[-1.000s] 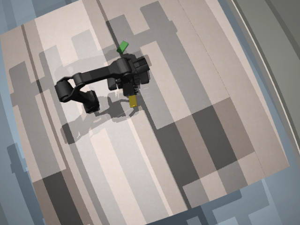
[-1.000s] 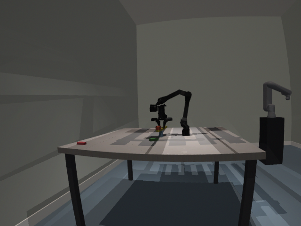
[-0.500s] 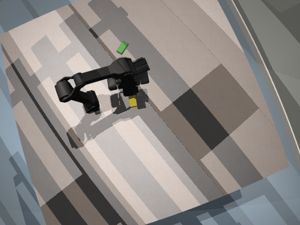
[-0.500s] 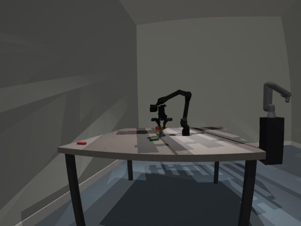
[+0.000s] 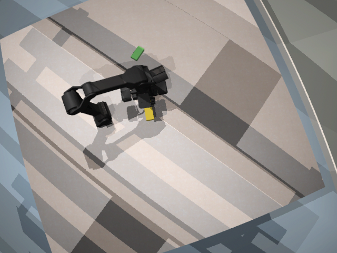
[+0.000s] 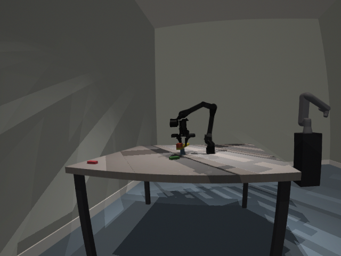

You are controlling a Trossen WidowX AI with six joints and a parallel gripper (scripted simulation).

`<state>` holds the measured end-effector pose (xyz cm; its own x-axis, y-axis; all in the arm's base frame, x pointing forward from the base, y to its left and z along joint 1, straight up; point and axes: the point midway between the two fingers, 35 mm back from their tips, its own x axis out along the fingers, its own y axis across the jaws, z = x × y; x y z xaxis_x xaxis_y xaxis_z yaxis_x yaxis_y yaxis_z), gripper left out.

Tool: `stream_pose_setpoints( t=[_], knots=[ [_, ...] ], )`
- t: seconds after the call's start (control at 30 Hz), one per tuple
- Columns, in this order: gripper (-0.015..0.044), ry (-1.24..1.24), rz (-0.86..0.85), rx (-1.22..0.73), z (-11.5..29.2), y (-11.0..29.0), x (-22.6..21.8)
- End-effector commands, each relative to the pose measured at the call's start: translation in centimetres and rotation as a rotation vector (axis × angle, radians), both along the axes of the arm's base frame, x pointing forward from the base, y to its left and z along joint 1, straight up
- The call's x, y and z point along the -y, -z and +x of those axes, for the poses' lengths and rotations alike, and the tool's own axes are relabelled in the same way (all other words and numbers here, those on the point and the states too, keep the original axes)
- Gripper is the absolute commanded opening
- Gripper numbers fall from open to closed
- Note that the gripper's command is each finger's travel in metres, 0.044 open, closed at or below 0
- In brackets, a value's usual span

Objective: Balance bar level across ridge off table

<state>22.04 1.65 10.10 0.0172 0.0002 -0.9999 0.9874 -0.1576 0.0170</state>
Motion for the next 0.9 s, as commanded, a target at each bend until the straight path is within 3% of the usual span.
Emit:
stream_pose_setpoints(
  t=[0.0, 0.87],
  knots=[
    [0.0, -0.004, 0.001, 0.001, 0.03, 0.05, -0.03],
    [0.0, -0.004, 0.001, 0.001, 0.04, 0.27, -0.04]
  ],
)
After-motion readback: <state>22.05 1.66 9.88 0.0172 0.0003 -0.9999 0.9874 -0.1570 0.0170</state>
